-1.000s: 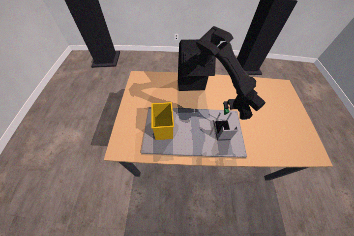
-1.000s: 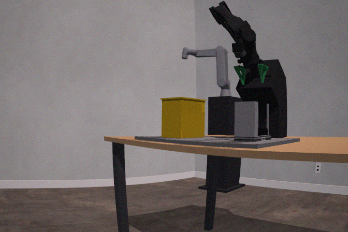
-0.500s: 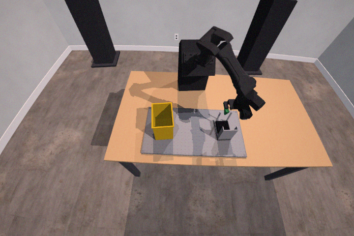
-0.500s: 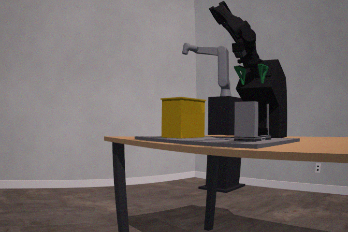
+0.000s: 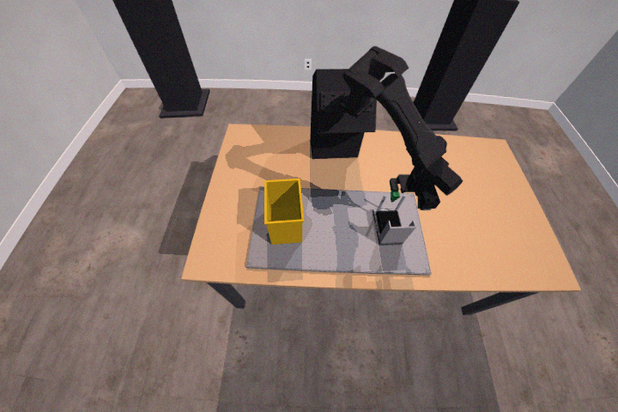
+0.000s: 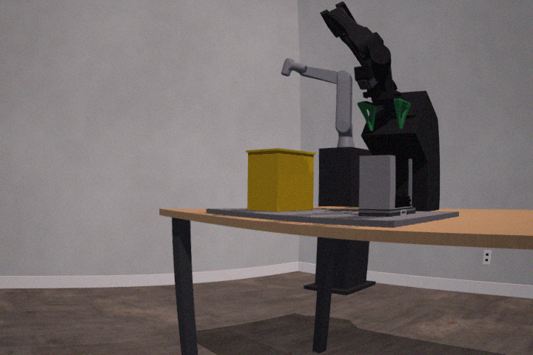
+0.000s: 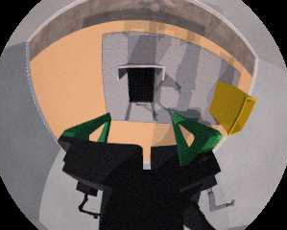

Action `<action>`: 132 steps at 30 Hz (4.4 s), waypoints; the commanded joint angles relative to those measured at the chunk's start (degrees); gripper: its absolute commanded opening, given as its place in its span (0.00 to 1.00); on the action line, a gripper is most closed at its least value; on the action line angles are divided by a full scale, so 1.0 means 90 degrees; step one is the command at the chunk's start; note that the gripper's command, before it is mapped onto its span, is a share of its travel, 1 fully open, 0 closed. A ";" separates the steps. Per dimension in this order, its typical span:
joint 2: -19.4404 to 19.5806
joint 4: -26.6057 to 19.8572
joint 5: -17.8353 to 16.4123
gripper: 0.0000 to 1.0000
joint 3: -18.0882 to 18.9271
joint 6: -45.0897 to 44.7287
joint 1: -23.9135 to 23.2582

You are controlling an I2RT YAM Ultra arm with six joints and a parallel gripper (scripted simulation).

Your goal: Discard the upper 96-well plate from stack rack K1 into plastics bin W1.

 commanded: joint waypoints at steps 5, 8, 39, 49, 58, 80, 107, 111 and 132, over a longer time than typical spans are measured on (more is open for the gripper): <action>0.0219 0.0346 -0.0106 1.00 -0.0203 -0.0140 -0.0129; 0.0286 0.0472 -0.0149 1.00 -0.0237 -0.0191 -0.0191; 0.1006 0.1575 -0.0507 1.00 -0.0427 -0.0600 -0.0699; 0.1304 0.1945 -0.0624 1.00 -0.0445 -0.0725 -0.0861; 0.1526 0.2196 -0.0702 1.00 -0.0440 -0.0806 -0.0968; 0.2194 0.2874 -0.0903 1.00 -0.0090 -0.1019 -0.1233; 0.3010 0.3521 -0.1105 1.00 0.0153 -0.1218 -0.1510; 0.3155 0.3621 -0.1137 1.00 0.0208 -0.1249 -0.1563; 0.3506 0.3845 -0.1212 1.00 0.0361 -0.1318 -0.1661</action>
